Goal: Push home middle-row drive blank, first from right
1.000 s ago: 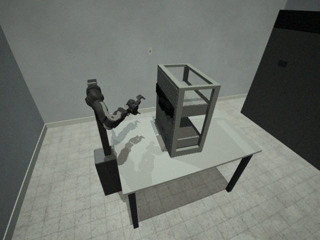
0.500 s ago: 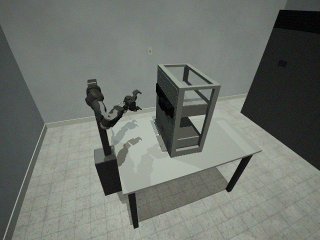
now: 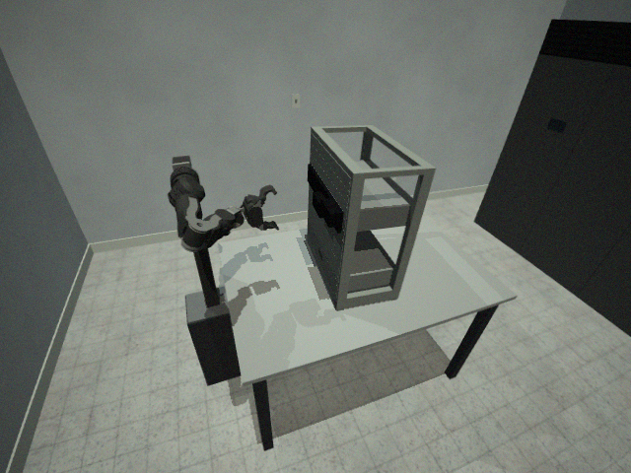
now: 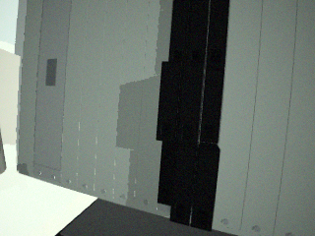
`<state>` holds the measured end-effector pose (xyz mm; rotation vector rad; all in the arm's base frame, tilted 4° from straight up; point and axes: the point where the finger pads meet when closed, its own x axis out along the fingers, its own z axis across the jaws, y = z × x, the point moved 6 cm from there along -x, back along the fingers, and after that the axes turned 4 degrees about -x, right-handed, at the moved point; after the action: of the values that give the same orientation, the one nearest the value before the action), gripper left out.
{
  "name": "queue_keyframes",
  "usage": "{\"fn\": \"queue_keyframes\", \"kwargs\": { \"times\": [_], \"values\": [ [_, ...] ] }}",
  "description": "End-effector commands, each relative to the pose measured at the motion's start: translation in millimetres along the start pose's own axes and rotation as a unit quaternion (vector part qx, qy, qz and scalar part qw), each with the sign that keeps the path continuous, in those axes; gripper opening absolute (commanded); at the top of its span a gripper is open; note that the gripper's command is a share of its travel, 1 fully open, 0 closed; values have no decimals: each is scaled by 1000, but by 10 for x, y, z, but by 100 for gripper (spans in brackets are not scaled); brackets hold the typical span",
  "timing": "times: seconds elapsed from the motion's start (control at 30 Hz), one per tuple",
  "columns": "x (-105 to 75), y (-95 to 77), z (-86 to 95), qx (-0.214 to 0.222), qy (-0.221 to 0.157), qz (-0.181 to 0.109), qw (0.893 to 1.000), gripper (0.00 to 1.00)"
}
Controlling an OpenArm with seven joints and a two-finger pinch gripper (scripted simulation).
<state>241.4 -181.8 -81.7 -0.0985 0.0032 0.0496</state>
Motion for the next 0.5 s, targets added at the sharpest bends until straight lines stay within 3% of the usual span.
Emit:
{"fn": "queue_keyframes", "kwargs": {
  "times": [0.0,0.23,0.47],
  "values": [
    [-23,-9,16,-1,-2,-24,1000,100],
    [-122,-145,-26,-15,17,-68,997,100],
    [-147,-177,-37,-18,22,-78,997,100]
  ]
}}
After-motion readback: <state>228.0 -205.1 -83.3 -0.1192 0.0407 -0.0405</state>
